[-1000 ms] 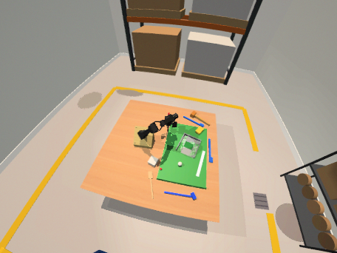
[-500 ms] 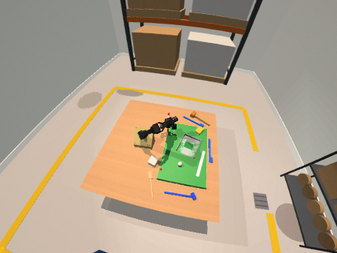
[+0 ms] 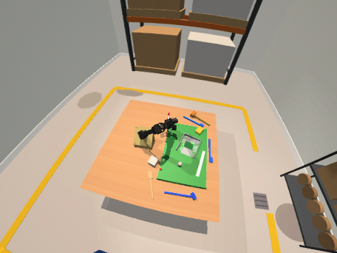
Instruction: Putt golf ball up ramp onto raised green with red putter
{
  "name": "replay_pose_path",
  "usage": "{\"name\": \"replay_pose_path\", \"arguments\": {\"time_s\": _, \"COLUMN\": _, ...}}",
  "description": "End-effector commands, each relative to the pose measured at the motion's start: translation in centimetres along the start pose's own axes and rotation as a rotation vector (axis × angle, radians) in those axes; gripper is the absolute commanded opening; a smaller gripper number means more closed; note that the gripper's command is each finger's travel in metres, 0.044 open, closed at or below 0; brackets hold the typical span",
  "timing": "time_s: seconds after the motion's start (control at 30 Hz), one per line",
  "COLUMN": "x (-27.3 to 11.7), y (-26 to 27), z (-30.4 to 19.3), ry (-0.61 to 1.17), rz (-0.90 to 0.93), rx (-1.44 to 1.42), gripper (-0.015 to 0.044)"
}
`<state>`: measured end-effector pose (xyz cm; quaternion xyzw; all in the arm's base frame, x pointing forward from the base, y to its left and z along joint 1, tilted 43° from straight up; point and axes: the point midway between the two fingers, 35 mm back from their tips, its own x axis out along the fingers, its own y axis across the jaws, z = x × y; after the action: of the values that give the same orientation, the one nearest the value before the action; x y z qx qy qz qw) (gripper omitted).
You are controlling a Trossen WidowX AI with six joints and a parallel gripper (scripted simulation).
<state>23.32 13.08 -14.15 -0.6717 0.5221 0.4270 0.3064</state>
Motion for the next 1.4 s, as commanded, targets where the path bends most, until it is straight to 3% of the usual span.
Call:
{"name": "replay_pose_path", "arguments": {"time_s": 0.0, "x": 0.8, "y": 0.2, "z": -0.3, "ry": 0.008, "rz": 0.007, "rx": -0.008, "gripper": 0.0440}}
{"name": "replay_pose_path", "arguments": {"time_s": 0.2, "x": 1.2, "y": 0.2, "z": -0.4, "ry": 0.008, "rz": 0.007, "rx": -0.008, "gripper": 0.0440}}
{"name": "replay_pose_path", "arguments": {"time_s": 0.7, "x": 0.9, "y": 0.1, "z": -0.3, "ry": 0.002, "rz": 0.004, "rx": 0.000, "gripper": 0.0046}}
{"name": "replay_pose_path", "arguments": {"time_s": 1.0, "x": 0.2, "y": 0.0, "z": 0.0, "ry": 0.001, "rz": 0.004, "rx": 0.000, "gripper": 0.0000}}
{"name": "replay_pose_path", "arguments": {"time_s": 1.37, "x": -7.6, "y": -0.1, "z": 2.2, "ry": -0.002, "rz": 0.007, "rx": -0.001, "gripper": 0.0000}}
